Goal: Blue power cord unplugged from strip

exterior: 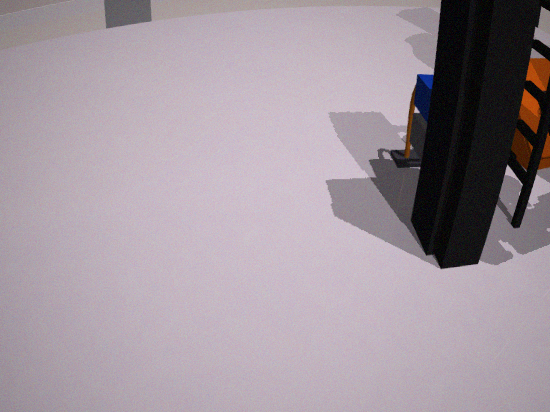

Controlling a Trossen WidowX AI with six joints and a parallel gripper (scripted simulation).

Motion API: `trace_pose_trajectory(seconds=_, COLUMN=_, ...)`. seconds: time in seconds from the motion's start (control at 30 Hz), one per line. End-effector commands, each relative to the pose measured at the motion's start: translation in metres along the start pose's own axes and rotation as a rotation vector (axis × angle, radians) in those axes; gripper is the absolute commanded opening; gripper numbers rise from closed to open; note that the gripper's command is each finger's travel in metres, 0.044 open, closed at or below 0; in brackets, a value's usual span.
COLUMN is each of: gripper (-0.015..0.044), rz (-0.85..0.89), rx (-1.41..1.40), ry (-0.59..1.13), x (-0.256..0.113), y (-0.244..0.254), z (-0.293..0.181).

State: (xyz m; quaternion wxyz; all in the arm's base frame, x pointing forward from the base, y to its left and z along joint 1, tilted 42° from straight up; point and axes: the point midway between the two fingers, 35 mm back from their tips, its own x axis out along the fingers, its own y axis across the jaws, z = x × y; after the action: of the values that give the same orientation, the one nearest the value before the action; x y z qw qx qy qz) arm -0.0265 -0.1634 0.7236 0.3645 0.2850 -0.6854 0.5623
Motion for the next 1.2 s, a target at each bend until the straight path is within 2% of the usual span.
trace_pose_trajectory(seconds=0.0, gripper=0.0160, rz=0.052, rx=0.038, ry=0.185, x=0.021, y=0.036, z=-0.058)
trace_pose_trajectory(seconds=0.3, gripper=0.0160, rz=0.075, rx=0.083, ry=0.514, x=0.025, y=0.077, z=-0.164)
trace_pose_trajectory(seconds=0.57, gripper=0.0160, rz=0.021, rx=0.120, ry=0.817, x=-0.006, y=0.089, z=-0.261)
trace_pose_trajectory(seconds=0.87, gripper=0.0160, rz=-0.132, rx=0.156, ry=1.159, x=-0.081, y=0.074, z=-0.355)
trace_pose_trajectory(seconds=1.17, gripper=0.0160, rz=-0.390, rx=0.183, ry=1.474, x=-0.189, y=0.035, z=-0.413)
